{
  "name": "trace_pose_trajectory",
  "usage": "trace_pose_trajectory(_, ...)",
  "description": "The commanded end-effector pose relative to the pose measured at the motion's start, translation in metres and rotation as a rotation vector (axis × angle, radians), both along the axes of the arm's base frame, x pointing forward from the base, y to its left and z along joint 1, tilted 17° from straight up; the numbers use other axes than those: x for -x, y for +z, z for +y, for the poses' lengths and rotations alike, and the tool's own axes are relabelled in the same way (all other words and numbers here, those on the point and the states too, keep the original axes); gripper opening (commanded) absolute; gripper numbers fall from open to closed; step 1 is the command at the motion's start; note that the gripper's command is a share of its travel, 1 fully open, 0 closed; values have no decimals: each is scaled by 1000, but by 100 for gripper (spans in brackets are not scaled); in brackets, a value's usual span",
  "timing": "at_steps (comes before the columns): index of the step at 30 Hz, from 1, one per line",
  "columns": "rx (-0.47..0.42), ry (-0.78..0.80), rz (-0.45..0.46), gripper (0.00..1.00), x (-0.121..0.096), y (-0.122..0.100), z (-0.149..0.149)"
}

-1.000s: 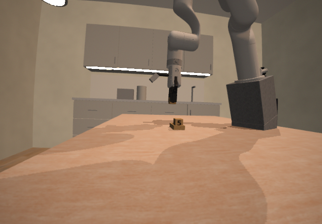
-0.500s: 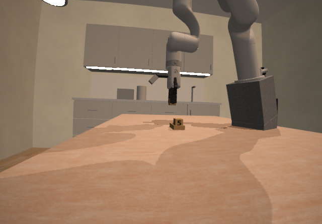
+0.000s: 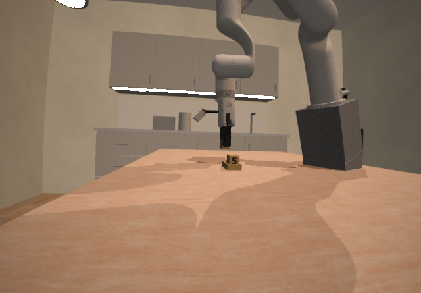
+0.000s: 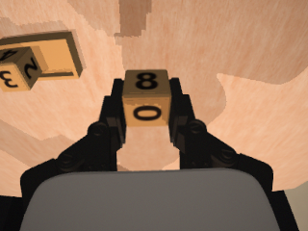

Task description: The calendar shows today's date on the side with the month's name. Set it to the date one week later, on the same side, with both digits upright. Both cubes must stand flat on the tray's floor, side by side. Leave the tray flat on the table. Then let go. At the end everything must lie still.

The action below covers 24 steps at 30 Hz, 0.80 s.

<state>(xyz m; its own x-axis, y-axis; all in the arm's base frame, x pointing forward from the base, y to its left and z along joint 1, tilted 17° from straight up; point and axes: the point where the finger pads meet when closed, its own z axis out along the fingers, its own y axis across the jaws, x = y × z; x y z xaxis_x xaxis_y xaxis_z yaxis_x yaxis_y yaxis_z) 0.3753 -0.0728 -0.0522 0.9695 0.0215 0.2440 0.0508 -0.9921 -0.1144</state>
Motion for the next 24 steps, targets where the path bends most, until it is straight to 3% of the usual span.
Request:
trace_pose_trajectory(1, 6, -3, -29, 29, -8, -22, 1)
trace_pose_trajectory(7, 6, -3, -29, 29, -14, -41, 4)
trace_pose_trajectory(24, 6, -3, -29, 29, -15, -44, 4)
